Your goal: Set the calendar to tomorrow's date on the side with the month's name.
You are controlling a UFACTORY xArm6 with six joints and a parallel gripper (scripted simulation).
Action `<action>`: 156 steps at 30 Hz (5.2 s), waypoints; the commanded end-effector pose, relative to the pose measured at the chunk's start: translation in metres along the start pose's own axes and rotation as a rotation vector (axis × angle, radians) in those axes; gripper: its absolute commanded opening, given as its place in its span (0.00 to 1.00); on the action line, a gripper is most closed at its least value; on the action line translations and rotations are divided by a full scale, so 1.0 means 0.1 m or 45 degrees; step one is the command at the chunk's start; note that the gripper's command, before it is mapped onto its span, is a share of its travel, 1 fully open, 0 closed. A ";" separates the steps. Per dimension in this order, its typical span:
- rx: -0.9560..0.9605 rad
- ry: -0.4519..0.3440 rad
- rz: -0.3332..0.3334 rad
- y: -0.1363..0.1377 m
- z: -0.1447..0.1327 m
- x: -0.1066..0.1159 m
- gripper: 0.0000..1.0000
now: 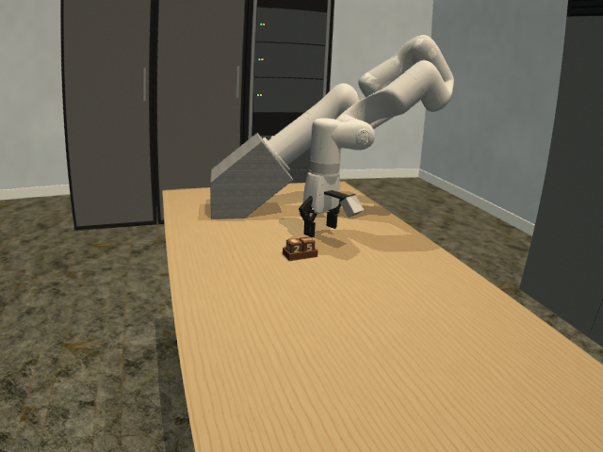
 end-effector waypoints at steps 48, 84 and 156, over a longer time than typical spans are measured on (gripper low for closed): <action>0.000 0.001 -0.001 0.00 0.00 0.00 1.00; 0.000 0.001 -0.001 0.00 0.00 0.03 1.00; 0.698 0.000 -0.002 1.05 0.47 0.38 1.00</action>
Point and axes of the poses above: the point where the finger pads meet when closed, its own x axis back along the fingers, its own y axis across the jaws, z = x × y, the point moved 6 cm from there along x, back along the fingers
